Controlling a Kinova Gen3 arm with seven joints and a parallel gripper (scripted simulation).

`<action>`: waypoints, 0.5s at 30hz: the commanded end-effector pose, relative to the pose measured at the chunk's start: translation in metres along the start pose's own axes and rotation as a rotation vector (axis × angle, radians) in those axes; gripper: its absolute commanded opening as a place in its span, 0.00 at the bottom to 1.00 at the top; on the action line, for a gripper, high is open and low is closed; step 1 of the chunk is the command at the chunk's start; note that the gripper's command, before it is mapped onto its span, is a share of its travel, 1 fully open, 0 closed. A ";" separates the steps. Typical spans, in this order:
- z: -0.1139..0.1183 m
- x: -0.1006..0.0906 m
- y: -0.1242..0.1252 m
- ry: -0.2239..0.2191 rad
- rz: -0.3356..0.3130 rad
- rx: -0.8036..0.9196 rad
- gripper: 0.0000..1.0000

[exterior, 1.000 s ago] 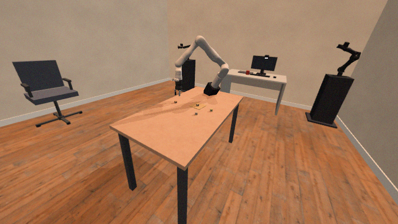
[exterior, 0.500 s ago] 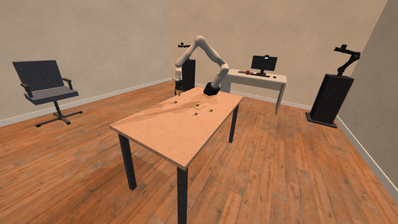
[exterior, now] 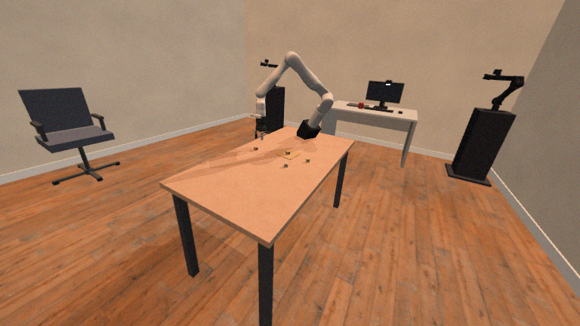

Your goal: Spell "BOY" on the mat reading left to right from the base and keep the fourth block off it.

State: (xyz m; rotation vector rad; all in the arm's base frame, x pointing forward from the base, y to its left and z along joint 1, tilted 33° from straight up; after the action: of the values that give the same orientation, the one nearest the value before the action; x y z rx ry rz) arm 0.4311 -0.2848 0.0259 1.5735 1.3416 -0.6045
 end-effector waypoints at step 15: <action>-0.216 -0.049 0.097 0.019 0.058 -0.240 1.00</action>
State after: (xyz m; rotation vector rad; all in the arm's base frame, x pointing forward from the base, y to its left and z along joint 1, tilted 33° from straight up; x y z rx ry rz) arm 0.4687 -0.1398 0.1602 1.4959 1.3355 -0.4066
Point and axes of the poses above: the point where the finger pads meet when closed, its own x axis out along the fingers, its own z axis across the jaws, y = z × x, the point moved 8 cm from there along -x, back along the fingers, and after that the axes turned 10 degrees about -x, right-handed, at the moved point
